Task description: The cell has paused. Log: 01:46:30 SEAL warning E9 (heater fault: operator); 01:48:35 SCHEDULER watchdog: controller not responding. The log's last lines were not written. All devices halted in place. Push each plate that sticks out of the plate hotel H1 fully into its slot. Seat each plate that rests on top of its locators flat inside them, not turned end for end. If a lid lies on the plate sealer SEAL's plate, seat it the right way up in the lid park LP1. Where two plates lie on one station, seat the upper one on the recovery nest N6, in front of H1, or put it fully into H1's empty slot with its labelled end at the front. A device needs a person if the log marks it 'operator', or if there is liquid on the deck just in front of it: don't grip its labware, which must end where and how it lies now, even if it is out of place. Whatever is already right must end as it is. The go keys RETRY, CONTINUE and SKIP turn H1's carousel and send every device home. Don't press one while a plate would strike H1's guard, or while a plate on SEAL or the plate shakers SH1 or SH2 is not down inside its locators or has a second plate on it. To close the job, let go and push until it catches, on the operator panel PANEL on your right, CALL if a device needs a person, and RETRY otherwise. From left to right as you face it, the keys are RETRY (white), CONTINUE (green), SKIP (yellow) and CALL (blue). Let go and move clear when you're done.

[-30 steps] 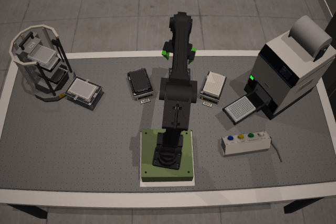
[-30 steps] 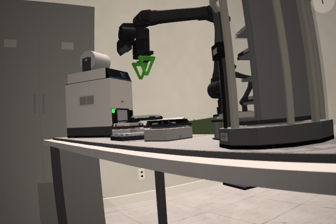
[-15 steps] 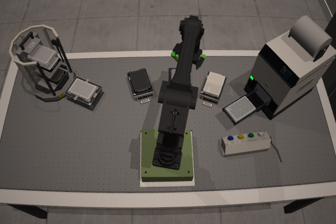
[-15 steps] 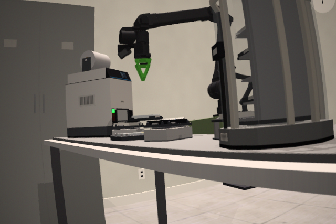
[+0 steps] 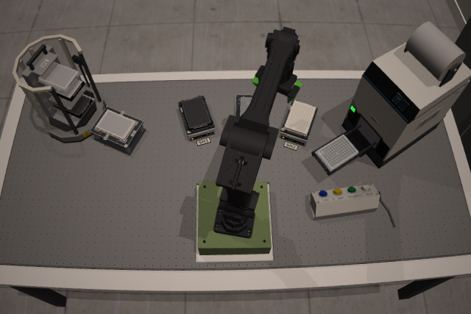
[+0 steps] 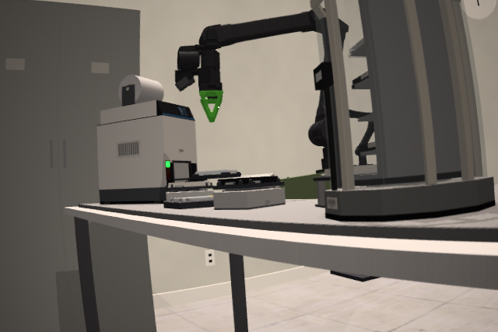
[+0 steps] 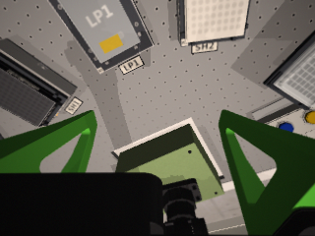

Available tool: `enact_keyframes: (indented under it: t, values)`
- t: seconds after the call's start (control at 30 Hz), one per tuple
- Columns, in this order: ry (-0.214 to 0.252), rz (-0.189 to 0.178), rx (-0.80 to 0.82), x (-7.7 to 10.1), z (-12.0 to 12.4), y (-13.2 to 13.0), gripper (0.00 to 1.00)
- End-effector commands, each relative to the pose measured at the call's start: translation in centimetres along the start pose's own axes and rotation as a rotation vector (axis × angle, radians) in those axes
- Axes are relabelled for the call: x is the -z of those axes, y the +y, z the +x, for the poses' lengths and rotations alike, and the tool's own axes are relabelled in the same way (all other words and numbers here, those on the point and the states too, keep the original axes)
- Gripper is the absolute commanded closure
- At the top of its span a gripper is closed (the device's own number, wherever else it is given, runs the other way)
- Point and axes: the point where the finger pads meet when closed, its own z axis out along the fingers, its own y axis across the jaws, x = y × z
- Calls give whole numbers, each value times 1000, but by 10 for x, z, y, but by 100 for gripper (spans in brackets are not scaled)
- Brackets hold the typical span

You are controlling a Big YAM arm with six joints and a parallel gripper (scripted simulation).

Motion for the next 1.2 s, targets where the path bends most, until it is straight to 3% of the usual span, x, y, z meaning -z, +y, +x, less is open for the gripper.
enact_keyframes:
  t: [0.0,0.47,0.5,0.93,1.17]
  values:
    - [9,0,29,0,8,-14,0]
    - [27,3,30,-6,7,-47,0]
    - [8,2,-4,1,9,-51,0]
    - [10,5,-382,1,24,-84,0]
    - [10,5,-360,1,33,-105,0]
